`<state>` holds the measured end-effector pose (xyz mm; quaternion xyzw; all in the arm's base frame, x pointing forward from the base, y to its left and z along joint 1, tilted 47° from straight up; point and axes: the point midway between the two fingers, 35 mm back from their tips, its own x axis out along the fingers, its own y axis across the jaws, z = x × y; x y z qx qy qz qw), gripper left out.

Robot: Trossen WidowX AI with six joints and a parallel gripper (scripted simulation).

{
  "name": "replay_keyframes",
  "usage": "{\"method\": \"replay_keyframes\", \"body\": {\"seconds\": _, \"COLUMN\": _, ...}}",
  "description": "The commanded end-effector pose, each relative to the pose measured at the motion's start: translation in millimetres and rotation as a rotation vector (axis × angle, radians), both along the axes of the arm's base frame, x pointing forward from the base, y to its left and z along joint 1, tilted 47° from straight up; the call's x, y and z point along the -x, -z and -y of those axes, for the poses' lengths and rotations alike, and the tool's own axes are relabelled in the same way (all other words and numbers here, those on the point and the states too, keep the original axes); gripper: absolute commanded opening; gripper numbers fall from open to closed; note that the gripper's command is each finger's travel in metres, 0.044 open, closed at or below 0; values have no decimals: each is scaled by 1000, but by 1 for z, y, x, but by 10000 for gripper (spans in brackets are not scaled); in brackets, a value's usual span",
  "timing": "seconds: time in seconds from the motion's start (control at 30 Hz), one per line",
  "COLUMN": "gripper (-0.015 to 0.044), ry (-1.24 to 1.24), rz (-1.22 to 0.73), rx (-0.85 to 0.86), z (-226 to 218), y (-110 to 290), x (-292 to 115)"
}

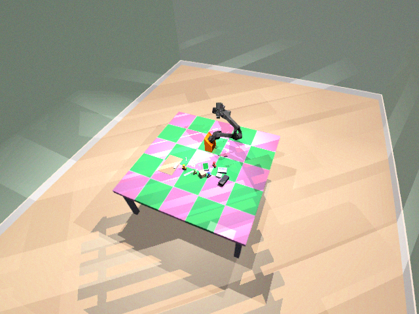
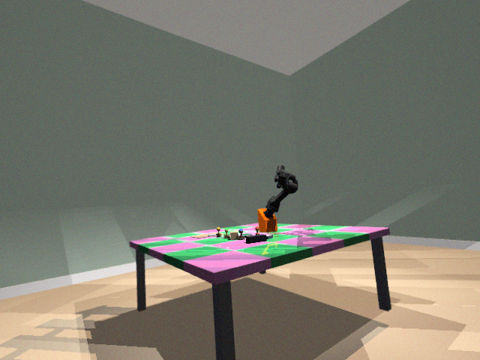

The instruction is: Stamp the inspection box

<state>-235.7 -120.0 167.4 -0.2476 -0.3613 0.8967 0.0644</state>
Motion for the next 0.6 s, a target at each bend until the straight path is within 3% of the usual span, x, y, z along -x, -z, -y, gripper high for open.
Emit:
{"method": "replay_keyframes", "body": {"seconds": 0.0, "gripper": 213, "ry": -188, "rz": 128, "rx": -33, "z": 45, "y": 13, "x": -14}}
{"method": "replay_keyframes", "body": {"seconds": 0.3, "gripper": 213, "ry": -693, "rz": 448, "rx": -155, "z": 149, "y": 53, "x": -104}}
{"method": "replay_keyframes", "body": {"seconds": 0.57, "gripper": 213, "ry": -1099, "rz": 704, "rx": -314, "z": 195, "y": 85, "x": -223}}
